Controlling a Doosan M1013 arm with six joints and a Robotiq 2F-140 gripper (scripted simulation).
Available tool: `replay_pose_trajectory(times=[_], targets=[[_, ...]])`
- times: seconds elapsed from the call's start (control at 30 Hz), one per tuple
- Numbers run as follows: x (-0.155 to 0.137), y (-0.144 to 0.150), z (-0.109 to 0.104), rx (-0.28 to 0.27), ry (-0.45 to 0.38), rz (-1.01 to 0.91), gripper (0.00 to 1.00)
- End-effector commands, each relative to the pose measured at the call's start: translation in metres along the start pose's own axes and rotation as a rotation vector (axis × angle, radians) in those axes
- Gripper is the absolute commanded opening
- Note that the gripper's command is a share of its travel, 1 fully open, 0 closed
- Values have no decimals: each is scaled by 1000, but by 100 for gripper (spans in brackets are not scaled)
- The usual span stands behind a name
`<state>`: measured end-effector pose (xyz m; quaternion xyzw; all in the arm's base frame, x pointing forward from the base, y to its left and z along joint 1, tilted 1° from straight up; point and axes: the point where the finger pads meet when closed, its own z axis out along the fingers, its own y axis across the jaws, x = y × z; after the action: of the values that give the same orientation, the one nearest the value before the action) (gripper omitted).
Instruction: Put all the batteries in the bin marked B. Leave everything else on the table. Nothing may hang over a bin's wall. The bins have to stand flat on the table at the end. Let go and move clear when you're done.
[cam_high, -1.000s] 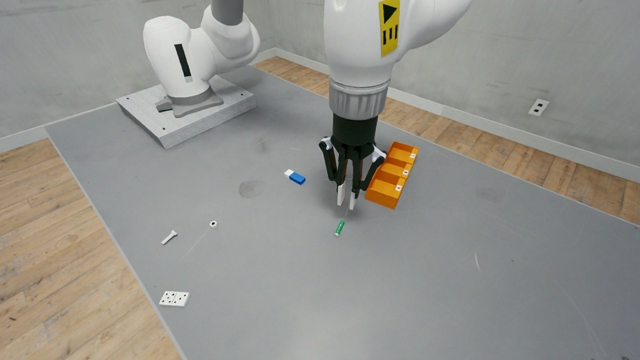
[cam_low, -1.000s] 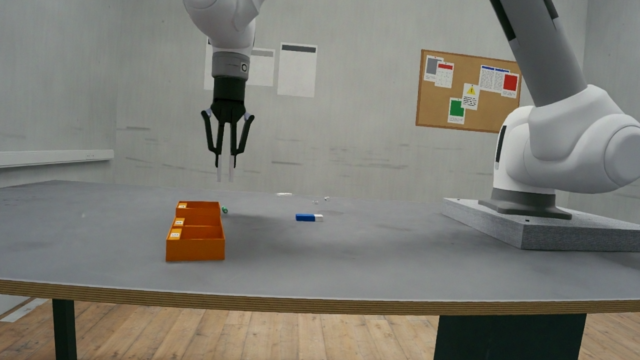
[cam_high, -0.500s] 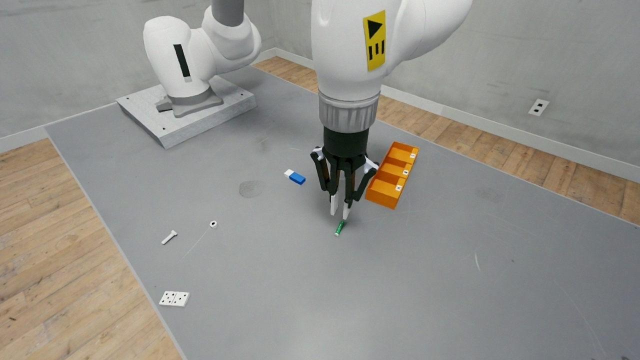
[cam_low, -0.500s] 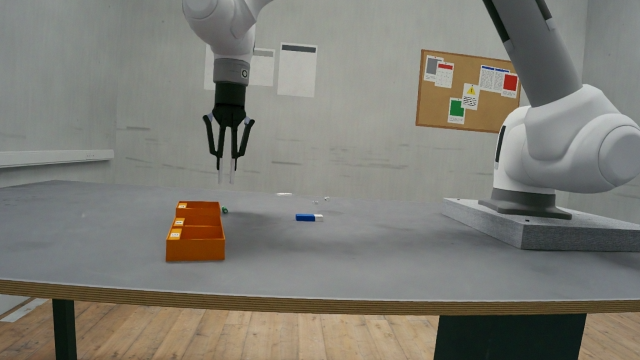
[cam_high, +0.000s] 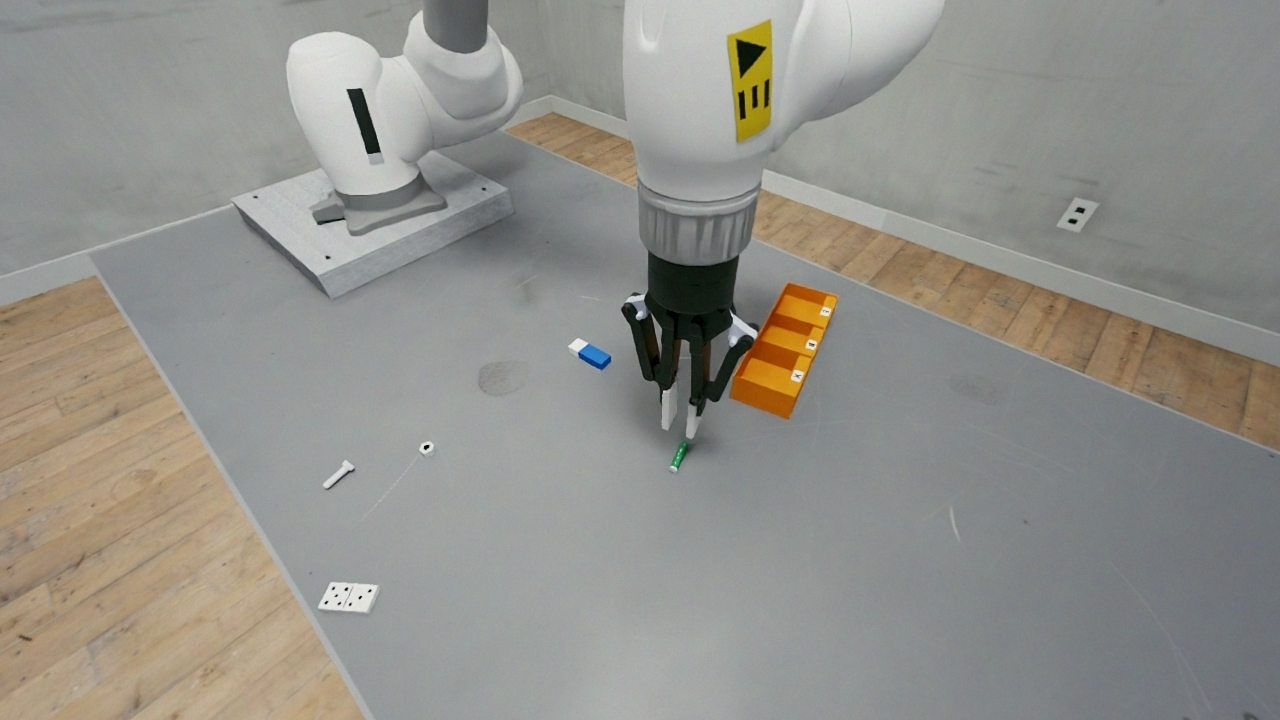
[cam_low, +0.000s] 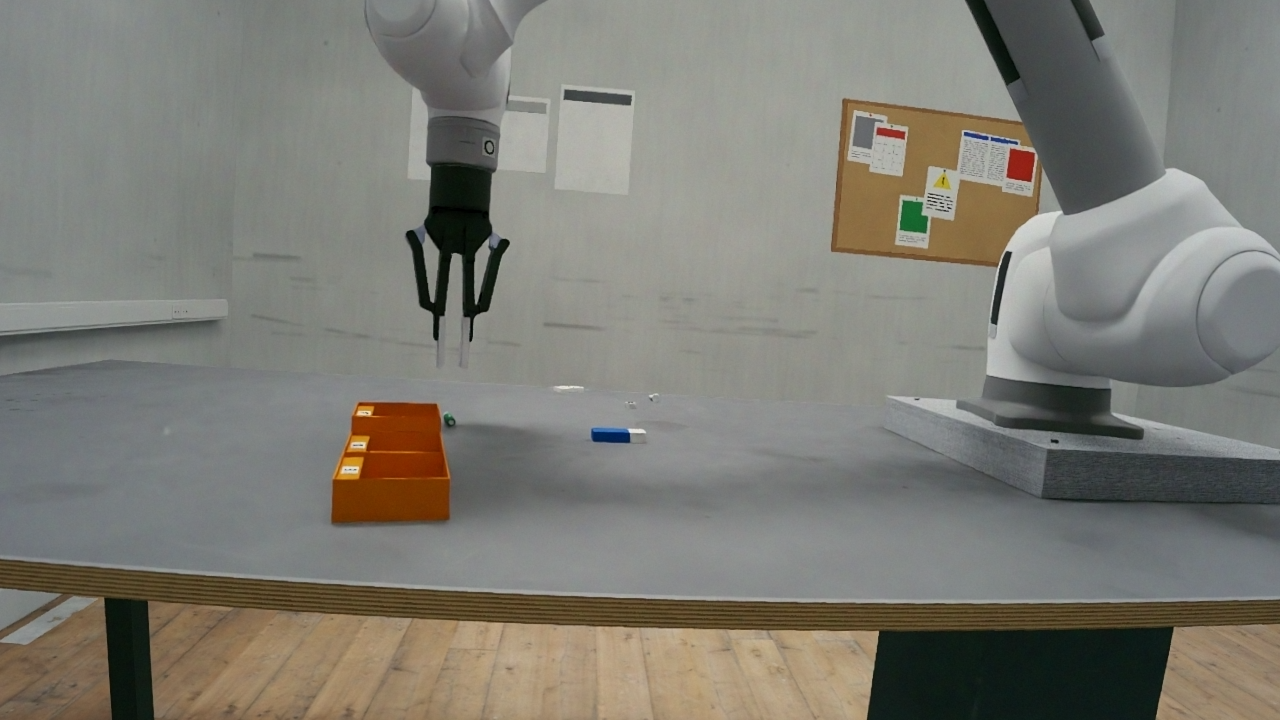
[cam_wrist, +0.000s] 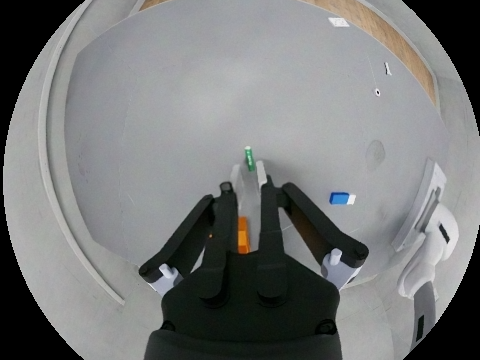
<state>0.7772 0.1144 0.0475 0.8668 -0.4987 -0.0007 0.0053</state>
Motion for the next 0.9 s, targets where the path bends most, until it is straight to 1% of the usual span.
replay_pose_trajectory(times=[0.0,0.13,0.27,0.33,0.67,0.87], targets=[[0,0,-1,2,0,0,23],[0,-1,-1,2,0,0,23],[0,-1,15,2,0,0,23],[0,-1,15,2,0,0,23],[0,-1,55,2,0,0,23],[0,-1,61,2,0,0,23]])
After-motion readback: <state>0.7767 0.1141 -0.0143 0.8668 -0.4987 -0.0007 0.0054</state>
